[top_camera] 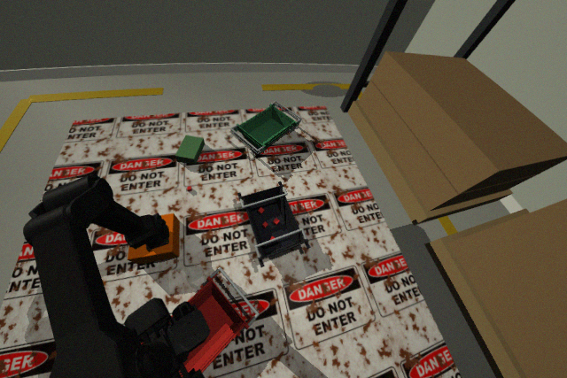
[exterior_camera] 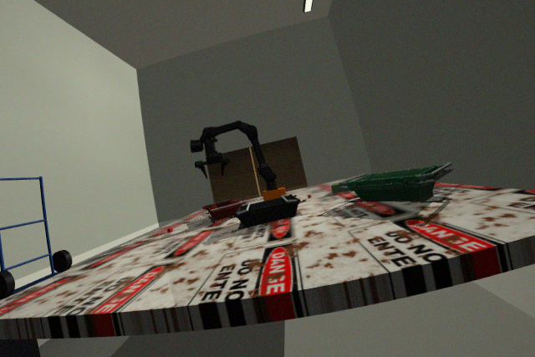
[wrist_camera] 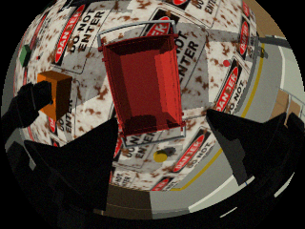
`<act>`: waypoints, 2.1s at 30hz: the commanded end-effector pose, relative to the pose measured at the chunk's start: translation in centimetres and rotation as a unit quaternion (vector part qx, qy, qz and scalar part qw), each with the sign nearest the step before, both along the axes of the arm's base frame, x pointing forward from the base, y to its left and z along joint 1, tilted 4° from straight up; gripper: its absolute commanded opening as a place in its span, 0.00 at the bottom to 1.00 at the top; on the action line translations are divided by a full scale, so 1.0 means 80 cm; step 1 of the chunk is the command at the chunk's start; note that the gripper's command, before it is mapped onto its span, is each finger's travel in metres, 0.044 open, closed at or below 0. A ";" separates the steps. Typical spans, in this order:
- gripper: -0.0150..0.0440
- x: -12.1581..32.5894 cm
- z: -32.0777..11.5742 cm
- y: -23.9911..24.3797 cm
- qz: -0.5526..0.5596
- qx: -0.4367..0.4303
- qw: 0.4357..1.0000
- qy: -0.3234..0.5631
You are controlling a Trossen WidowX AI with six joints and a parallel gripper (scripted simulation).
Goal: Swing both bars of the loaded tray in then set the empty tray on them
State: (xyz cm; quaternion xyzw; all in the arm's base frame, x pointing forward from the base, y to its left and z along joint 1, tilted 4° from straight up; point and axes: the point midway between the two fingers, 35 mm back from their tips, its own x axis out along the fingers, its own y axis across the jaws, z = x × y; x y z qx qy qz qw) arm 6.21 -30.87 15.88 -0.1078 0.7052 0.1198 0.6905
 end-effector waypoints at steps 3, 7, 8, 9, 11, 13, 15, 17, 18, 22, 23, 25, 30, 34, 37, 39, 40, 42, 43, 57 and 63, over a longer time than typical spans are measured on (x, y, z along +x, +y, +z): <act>1.00 -0.009 -0.029 0.015 -0.232 0.006 0.973 0.009; 1.00 -0.016 -0.047 0.026 -0.423 0.000 0.906 0.014; 1.00 -0.018 -0.051 0.028 -0.469 -0.002 0.883 0.015; 1.00 -0.019 -0.055 0.031 -0.513 -0.004 0.858 0.016; 1.00 -0.023 -0.064 0.038 -0.597 -0.007 0.802 0.018; 1.00 -0.026 -0.073 0.044 -0.676 -0.010 0.737 0.020; 1.00 -0.029 -0.081 0.050 -0.724 -0.012 0.690 0.021; 1.00 -0.031 -0.088 0.055 -0.760 -0.014 0.649 0.022; 1.00 -0.032 -0.090 0.057 -0.777 -0.014 0.629 0.022; 1.00 -0.035 -0.100 0.065 -0.840 -0.017 0.542 0.024; 1.00 -0.036 -0.102 0.067 -0.854 -0.018 0.520 0.024; 1.00 -0.038 -0.107 0.071 -0.880 -0.020 0.473 0.024; 1.00 -0.042 -0.119 0.082 -0.936 -0.023 0.351 0.025; 1.00 -0.045 -0.128 0.090 -0.968 -0.025 0.250 0.026; 1.00 -0.047 -0.136 0.097 -0.985 -0.027 0.171 0.026; 1.00 -0.048 -0.139 0.101 -0.992 -0.028 0.118 0.026; 1.00 -0.049 -0.141 0.102 -0.995 -0.028 0.092 0.026; 1.00 -0.050 -0.143 0.104 -0.998 -0.029 0.047 0.025; 1.00 -0.050 -0.143 0.105 -0.998 -0.029 0.042 0.025; 1.00 -0.050 -0.143 0.105 -0.998 -0.029 0.042 0.025; 1.00 -0.050 -0.144 0.105 -0.998 -0.029 0.042 0.025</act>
